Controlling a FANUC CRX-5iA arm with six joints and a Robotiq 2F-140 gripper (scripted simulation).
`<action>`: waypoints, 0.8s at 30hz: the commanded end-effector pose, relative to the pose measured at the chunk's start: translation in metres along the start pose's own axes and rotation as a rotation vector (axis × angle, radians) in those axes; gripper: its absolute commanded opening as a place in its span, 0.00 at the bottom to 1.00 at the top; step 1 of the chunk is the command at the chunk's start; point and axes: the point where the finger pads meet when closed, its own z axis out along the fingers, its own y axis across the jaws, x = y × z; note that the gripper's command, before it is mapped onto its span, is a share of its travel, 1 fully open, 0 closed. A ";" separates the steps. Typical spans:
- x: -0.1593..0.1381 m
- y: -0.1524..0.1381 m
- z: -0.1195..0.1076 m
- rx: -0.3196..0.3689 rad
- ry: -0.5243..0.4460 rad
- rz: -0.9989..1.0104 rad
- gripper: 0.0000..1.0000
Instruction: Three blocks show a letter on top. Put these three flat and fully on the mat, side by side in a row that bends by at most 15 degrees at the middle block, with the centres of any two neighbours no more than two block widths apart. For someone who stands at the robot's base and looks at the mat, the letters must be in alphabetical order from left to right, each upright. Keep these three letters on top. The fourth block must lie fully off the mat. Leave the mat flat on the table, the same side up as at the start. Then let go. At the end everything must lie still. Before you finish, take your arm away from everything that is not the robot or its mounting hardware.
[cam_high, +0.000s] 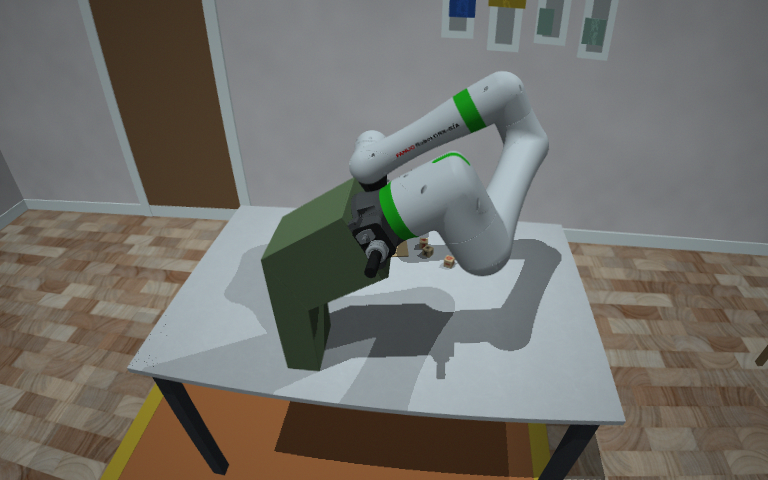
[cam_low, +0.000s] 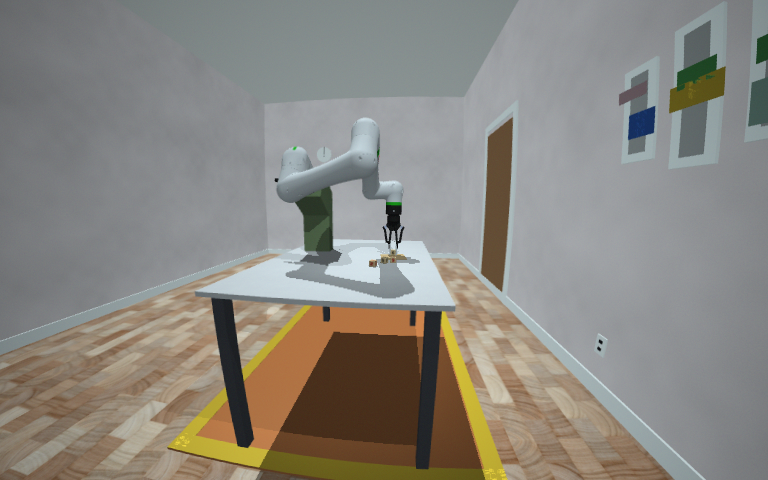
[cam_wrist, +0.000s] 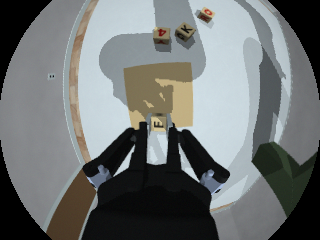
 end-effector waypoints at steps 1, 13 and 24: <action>0.000 0.000 0.000 0.000 0.000 0.000 0.16; 0.000 0.000 0.000 0.000 0.000 0.000 0.23; 0.000 0.000 0.000 0.000 0.000 0.000 0.28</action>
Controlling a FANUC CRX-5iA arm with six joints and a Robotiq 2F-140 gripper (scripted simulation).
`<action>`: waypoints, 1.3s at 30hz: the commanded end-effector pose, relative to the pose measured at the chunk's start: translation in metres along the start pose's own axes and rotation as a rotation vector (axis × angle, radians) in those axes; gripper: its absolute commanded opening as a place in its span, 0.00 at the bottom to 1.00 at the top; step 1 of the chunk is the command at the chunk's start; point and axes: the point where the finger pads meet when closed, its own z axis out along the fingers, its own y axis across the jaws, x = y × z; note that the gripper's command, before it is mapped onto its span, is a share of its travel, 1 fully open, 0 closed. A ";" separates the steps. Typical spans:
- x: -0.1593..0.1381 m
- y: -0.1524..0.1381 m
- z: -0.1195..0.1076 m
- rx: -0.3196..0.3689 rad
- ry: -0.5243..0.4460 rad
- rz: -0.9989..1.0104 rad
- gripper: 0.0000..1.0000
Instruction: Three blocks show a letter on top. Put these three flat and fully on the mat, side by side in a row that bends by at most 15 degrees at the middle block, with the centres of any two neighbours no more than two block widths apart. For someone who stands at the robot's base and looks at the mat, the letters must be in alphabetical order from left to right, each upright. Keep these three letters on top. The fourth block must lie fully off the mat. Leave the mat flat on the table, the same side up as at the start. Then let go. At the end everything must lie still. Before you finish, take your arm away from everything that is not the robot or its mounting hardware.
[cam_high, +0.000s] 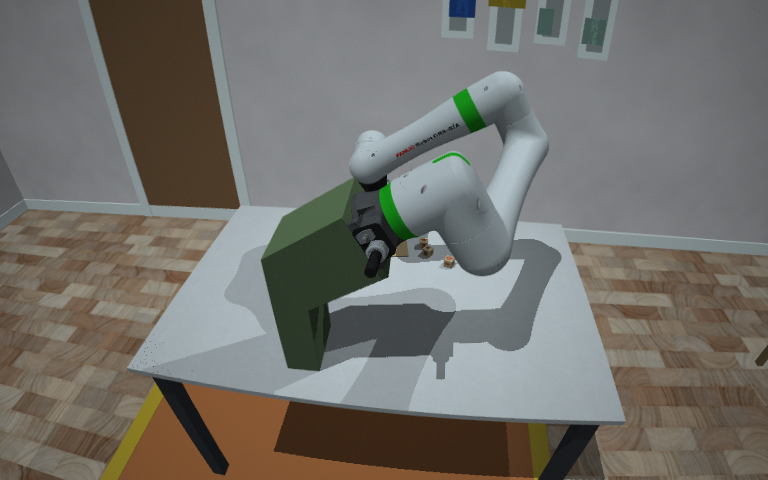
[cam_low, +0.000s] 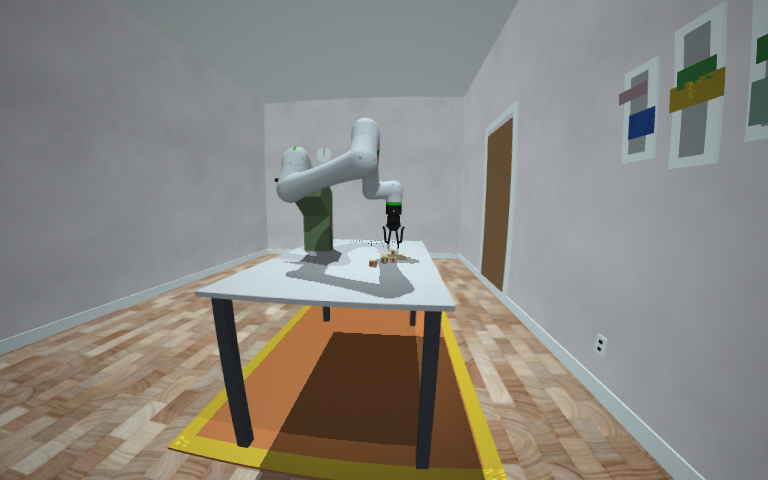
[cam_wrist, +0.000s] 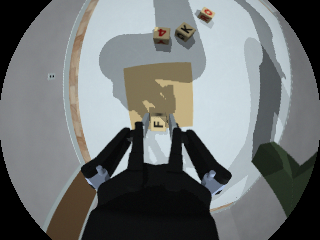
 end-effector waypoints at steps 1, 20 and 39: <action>0.000 0.000 0.000 0.000 0.000 0.000 0.28; 0.000 0.000 -0.045 0.000 0.000 0.000 0.28; 0.000 0.000 -0.090 0.000 0.000 0.000 1.00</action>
